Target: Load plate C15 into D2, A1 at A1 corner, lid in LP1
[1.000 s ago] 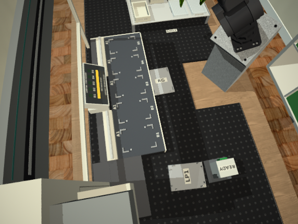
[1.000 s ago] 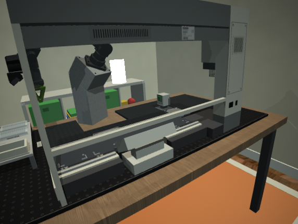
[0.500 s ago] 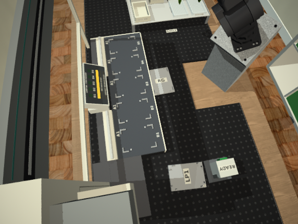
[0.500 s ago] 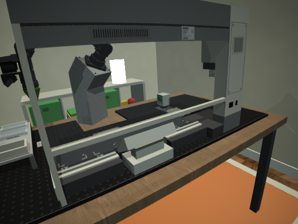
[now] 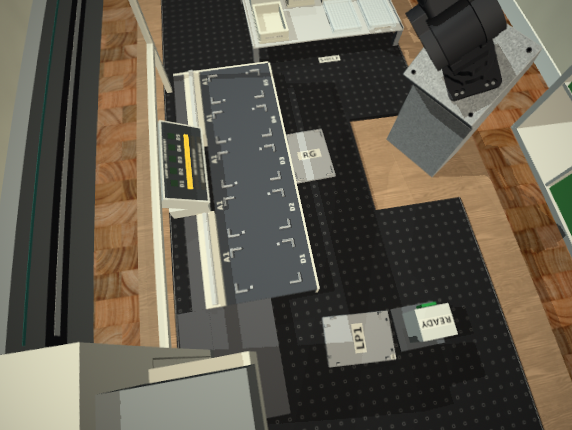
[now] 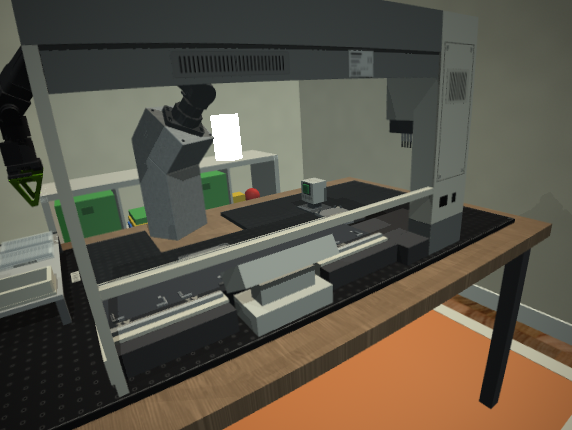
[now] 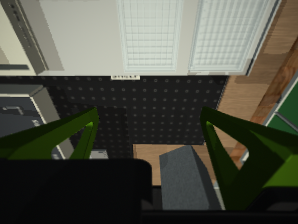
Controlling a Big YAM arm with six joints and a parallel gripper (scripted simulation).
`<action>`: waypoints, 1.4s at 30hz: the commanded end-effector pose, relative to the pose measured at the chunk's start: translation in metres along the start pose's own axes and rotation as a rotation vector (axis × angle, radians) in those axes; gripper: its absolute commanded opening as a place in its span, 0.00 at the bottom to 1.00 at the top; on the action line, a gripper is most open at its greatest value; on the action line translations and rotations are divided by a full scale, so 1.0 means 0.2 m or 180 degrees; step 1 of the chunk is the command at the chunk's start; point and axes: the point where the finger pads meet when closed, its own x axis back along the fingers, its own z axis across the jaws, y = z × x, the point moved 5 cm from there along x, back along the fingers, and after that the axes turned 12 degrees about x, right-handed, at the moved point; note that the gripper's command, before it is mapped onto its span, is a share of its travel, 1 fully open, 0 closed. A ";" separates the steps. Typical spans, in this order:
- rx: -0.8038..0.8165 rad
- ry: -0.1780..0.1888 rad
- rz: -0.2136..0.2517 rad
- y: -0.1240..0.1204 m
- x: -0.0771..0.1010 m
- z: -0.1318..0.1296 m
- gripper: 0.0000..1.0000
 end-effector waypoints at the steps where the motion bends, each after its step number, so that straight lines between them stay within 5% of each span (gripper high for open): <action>1: 0.0001 0.0007 -0.0106 0.12 0.08 -0.05 1.00; 11: 0.0004 0.0006 -0.0117 0.35 0.09 -0.11 1.00; 13: 0.0082 -0.0011 -0.0212 0.39 0.17 -0.06 1.00; 42: 0.0030 0.0003 -0.0152 0.34 0.13 -0.08 1.00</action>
